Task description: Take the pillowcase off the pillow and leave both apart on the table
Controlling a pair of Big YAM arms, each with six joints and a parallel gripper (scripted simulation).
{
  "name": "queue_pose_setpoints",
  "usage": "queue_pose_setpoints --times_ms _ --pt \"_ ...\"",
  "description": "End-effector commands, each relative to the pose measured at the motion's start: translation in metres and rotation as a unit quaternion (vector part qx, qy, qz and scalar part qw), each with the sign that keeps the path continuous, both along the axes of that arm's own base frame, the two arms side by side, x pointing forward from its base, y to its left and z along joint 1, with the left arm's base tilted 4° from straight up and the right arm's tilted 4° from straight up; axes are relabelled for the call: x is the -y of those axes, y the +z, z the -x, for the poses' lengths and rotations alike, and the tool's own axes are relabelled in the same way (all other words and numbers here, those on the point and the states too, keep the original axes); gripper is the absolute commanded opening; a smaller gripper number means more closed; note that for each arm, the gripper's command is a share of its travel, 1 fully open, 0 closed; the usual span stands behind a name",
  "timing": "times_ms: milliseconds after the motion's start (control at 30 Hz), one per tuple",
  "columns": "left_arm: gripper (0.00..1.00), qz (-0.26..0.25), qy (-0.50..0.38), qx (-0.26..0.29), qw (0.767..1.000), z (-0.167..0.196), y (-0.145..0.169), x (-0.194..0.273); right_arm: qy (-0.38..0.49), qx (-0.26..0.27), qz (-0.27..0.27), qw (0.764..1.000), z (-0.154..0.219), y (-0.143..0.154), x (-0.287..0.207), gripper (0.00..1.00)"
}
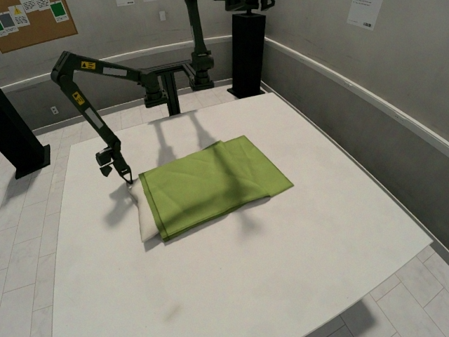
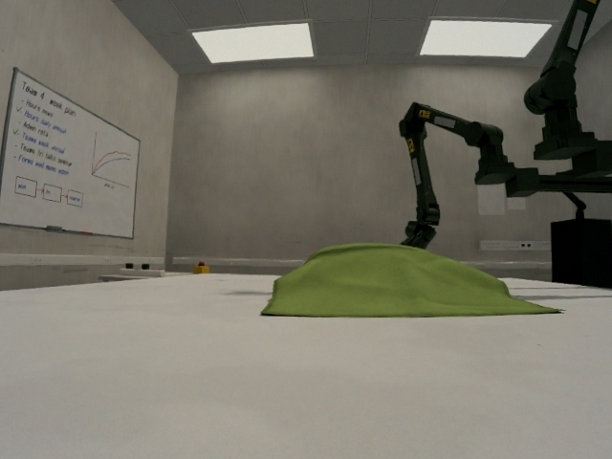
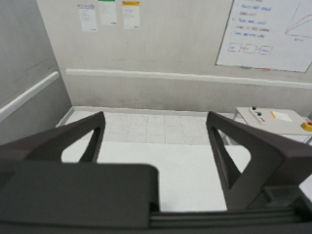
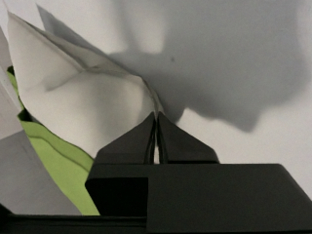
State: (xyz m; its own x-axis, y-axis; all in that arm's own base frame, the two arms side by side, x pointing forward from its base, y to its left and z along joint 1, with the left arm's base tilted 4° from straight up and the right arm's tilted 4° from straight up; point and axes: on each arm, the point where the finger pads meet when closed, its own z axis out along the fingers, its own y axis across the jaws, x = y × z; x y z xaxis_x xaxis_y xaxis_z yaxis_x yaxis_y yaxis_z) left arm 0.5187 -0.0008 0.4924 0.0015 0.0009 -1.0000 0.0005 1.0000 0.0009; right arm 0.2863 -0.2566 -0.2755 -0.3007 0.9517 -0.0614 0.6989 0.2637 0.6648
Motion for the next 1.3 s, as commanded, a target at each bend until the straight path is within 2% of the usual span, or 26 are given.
queue_pose_setpoints --times_ms 0,1267 --pt "1.00 0.000 0.002 0.027 1.000 -0.005 0.040 -0.003 -0.006 0.001 0.000 1.000 0.001 0.012 0.002 0.02" --pt "1.00 0.000 0.002 0.027 1.000 -0.005 0.040 -0.003 0.000 0.006 0.010 1.000 0.002 0.046 0.004 0.02"
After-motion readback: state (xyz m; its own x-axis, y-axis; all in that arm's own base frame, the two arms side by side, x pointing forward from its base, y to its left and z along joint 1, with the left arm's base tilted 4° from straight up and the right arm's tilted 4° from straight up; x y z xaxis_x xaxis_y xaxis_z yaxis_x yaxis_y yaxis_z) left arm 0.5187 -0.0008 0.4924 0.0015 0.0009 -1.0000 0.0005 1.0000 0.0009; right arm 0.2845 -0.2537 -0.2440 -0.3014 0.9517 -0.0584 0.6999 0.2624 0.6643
